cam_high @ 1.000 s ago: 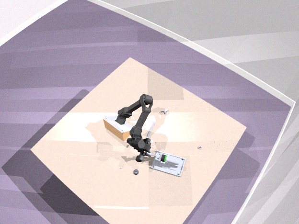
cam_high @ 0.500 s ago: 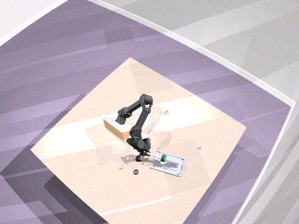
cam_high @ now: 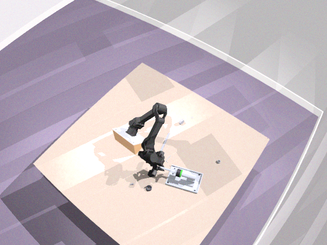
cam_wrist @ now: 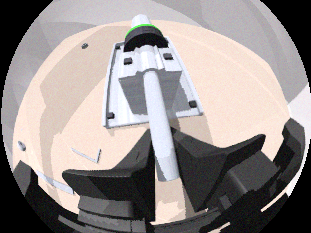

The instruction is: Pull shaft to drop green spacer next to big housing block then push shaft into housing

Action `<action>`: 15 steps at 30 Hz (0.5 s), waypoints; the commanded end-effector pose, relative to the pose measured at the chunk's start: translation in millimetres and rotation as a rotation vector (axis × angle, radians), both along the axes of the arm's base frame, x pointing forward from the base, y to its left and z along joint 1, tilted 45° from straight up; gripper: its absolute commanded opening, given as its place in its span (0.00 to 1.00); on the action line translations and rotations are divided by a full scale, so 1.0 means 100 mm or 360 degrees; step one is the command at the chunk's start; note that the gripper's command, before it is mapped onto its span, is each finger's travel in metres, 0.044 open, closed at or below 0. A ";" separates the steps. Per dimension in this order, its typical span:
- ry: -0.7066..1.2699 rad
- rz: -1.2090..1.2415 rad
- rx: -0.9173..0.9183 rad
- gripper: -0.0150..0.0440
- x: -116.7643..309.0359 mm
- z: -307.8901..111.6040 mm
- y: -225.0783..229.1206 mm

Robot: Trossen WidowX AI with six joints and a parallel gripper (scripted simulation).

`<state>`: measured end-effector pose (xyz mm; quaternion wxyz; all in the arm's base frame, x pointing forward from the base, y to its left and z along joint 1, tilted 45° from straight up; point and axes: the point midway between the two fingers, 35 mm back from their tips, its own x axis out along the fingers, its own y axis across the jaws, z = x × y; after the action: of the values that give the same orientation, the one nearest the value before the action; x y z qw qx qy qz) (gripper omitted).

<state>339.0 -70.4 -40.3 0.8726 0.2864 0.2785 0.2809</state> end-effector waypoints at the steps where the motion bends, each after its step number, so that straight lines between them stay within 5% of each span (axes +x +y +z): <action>1: -0.0005 0.0003 -0.0003 0.25 -0.01 0.00 0.00; 15: -0.0005 0.0003 -0.0003 0.25 -0.02 0.00 0.00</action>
<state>337.4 -70.7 -40.7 0.8726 0.2864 0.2786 0.2809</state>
